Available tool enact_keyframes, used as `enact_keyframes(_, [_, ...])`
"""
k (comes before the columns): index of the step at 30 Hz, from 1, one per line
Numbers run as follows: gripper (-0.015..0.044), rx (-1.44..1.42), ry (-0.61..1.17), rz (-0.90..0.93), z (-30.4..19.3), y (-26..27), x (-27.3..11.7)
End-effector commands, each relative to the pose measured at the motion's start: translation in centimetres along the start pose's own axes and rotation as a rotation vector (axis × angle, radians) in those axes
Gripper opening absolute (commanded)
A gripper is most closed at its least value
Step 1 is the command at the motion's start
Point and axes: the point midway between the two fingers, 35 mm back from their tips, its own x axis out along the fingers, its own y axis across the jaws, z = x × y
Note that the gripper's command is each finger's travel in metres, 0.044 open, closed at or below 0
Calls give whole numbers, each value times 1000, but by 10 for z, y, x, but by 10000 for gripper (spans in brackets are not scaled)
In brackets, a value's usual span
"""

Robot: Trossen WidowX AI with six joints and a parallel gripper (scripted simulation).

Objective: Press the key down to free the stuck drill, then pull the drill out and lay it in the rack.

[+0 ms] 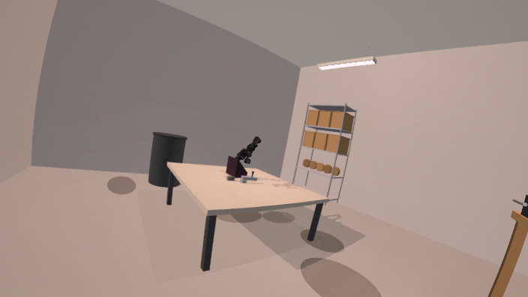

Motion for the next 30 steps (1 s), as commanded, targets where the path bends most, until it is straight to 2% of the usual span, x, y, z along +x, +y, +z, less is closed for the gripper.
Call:
enact_keyframes(1, [374,0,0,0,0,0,0])
enact_keyframes(9, [164,-15,0,-8,0,-1,1])
enact_keyframes(15, [6,-489,53,-259,-12,-33,11])
enact_keyframes(20, [0,-910,212,-468,-25,-62,11])
enact_keyframes(26, [0,-1358,532,-644,-44,-93,-2])
enact_keyframes(30, [0,-1490,713,-708,-56,-106,-13])
